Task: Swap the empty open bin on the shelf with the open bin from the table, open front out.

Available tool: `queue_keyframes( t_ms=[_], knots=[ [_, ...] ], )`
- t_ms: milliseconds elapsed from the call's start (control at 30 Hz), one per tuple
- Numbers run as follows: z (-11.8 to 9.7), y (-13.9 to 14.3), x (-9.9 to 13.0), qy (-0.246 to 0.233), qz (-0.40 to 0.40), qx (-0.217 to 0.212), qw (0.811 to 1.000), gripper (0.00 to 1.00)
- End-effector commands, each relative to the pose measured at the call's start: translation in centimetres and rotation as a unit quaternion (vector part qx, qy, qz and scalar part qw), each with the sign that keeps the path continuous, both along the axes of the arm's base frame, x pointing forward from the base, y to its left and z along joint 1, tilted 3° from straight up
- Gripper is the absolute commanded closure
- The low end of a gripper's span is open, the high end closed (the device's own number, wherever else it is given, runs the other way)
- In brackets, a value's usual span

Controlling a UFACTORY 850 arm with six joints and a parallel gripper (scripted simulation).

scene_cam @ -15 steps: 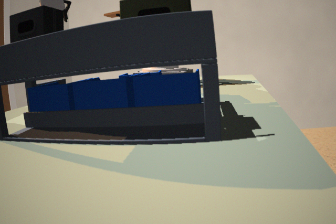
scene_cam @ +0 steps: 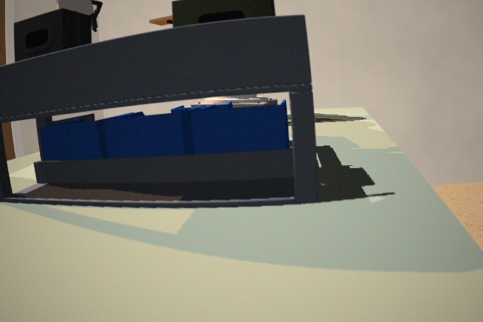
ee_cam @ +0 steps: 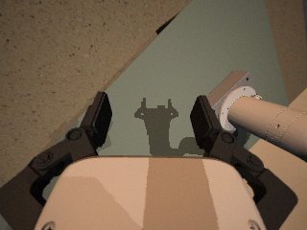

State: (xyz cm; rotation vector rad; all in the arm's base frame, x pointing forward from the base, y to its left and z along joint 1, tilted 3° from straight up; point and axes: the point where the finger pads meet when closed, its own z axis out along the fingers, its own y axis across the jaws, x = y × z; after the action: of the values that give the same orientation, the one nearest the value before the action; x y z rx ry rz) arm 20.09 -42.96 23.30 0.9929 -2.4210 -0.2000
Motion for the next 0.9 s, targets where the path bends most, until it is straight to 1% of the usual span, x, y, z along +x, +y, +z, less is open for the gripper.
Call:
queue_keyframes(
  t_ms=[0,267,400,533,600,733,867],
  knots=[
    [0.1,-0.1,0.0,-0.001,0.0,-0.001,1.0,0.0],
    [0.0,0.2,0.4,-0.003,-0.002,-0.002,1.0,0.0],
    [-0.2,0.8,1.3,-0.01,-0.008,-0.007,1.0,0.0],
    [-0.5,1.9,2.9,-0.023,-0.018,-0.013,0.999,0.0],
    [-0.5,1.9,2.9,-0.023,-0.018,-0.013,0.999,0.0],
    [-0.9,3.6,5.2,-0.042,-0.033,-0.023,0.998,0.0],
    [-1.4,6.0,8.1,-0.067,-0.055,-0.033,0.996,0.0]
  ],
)
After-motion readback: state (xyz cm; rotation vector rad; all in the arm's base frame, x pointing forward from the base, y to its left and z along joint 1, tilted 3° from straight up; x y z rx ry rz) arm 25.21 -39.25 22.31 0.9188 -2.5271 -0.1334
